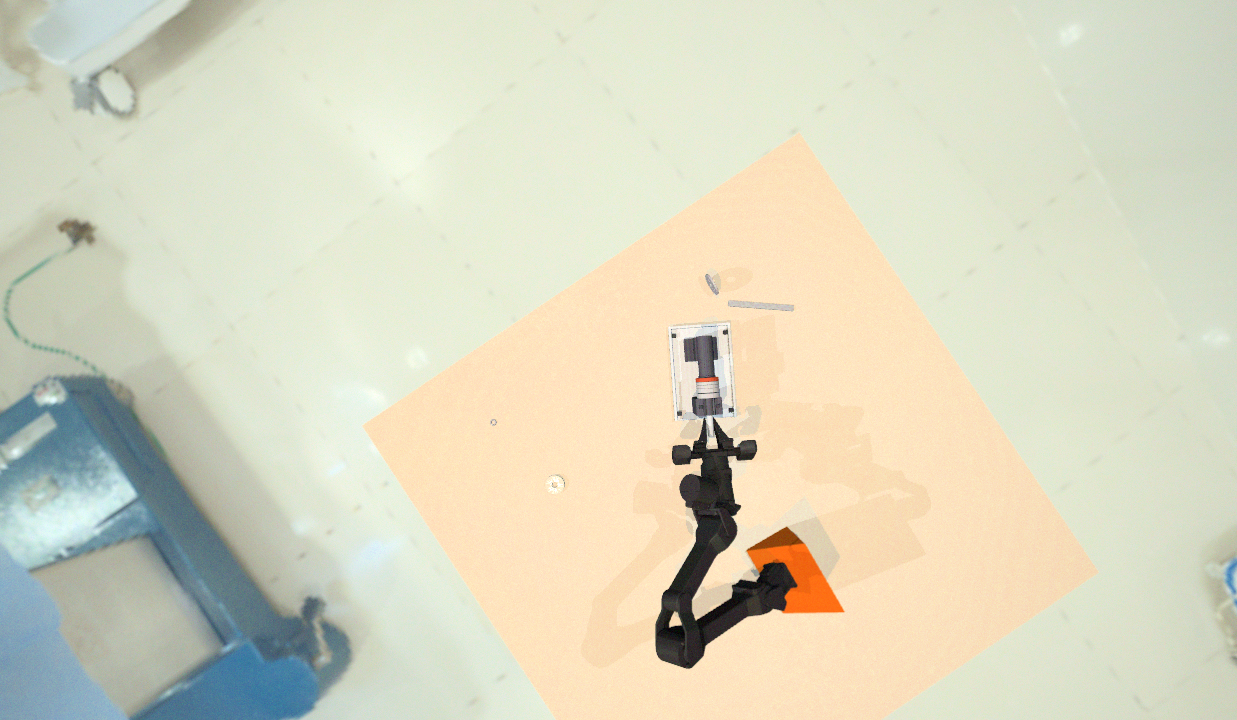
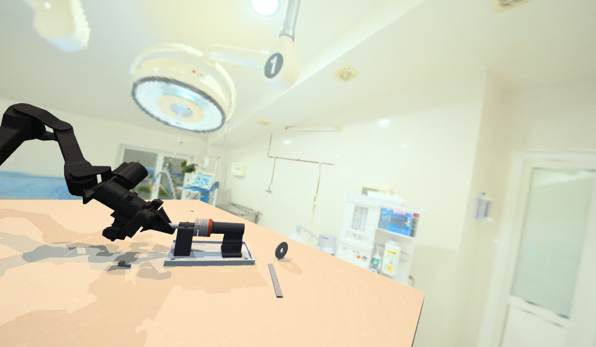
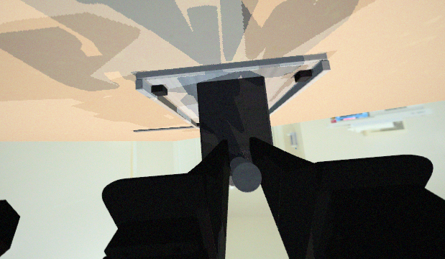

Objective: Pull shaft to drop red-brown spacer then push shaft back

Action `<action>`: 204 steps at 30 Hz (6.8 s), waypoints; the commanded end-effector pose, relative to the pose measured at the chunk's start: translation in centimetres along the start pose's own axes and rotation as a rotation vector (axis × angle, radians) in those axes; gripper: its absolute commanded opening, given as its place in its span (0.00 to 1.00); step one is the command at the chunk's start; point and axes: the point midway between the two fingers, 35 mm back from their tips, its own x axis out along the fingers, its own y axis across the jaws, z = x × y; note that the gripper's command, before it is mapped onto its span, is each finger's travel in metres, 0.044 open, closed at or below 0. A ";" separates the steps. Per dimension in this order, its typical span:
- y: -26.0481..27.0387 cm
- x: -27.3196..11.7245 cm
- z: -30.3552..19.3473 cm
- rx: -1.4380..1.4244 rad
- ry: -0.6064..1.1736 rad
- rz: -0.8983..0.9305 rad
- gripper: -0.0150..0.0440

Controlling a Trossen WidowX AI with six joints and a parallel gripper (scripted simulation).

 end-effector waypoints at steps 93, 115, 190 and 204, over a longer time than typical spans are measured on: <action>0.0 -1.8 1.0 0.002 0.000 0.004 0.25; 0.0 -1.9 1.1 0.002 0.000 0.004 0.25; 0.0 -2.5 1.5 0.003 0.000 0.004 0.25; 0.0 -2.6 1.5 0.003 0.000 0.004 0.25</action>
